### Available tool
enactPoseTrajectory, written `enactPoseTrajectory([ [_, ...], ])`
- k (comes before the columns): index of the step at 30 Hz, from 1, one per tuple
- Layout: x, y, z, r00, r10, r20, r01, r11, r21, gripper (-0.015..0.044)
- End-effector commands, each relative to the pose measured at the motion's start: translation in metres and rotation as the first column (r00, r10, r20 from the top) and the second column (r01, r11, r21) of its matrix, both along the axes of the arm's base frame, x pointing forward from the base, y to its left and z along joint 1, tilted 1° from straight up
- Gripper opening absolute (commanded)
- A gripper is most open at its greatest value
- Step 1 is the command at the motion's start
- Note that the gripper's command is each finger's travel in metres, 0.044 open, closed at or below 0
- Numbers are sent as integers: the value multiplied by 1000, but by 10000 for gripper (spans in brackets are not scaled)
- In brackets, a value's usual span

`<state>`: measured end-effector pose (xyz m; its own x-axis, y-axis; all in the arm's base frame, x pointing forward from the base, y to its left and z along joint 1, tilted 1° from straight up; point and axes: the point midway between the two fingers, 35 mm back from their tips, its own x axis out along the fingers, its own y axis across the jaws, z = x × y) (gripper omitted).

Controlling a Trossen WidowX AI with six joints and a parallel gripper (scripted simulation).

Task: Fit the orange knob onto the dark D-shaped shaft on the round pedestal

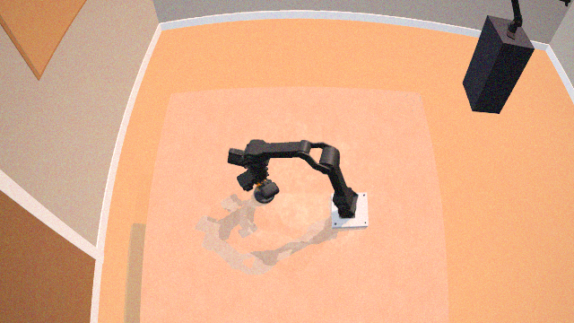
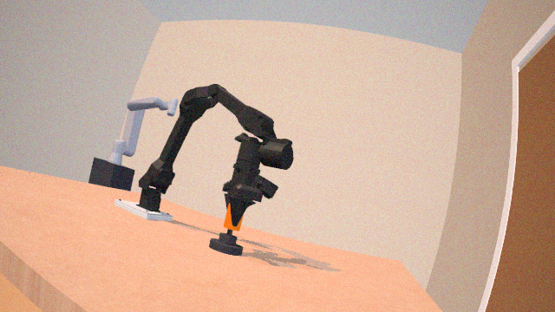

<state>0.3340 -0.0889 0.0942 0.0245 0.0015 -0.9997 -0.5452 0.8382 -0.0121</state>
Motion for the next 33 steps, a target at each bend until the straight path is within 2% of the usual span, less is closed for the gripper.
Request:
enactPoseTrajectory([
  [1, 2, -1, -1, 1000, 6, 4, -6, 1000, -4, 0],
  [14, -1, 0, 4, 1000, 6, 4, -6, 1000, -4, 0],
  [21, -4, 1, 3, 979, 204, 2, -204, 979, -9, 0],
  [33, -7, 1, -1, 977, 214, 2, -214, 977, -9, 0],
])
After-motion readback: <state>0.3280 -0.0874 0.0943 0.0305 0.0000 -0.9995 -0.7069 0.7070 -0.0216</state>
